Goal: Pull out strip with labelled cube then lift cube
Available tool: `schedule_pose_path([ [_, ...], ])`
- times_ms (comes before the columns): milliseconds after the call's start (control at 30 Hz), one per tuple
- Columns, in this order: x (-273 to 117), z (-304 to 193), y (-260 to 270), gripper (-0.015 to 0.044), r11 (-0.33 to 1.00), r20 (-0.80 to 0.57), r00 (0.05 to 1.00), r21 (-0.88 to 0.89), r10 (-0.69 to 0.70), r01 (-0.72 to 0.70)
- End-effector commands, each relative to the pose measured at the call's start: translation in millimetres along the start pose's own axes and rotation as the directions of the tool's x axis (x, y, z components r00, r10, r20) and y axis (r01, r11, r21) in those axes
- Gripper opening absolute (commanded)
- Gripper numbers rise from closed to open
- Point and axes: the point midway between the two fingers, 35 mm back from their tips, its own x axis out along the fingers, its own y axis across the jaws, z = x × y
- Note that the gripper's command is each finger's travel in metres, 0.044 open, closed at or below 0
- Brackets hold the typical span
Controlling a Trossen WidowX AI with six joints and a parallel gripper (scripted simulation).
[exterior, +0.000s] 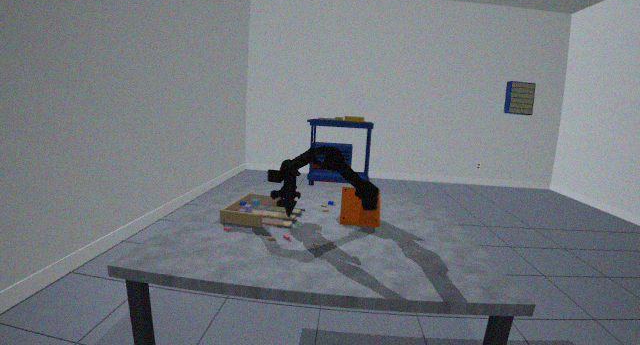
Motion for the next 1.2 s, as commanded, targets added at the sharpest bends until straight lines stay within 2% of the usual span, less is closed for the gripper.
schedule_pose_path([
  [0, 1.9, 0.1, 0.8, 0.0, 1.0, -0.001, 1.0, 0.001, 0.005, -0.005],
  [1167, 5.2, -0.8, 0.5, 0.0, 1.0, -0.001, 1.0, 0.001, 0.005, -0.005],
])
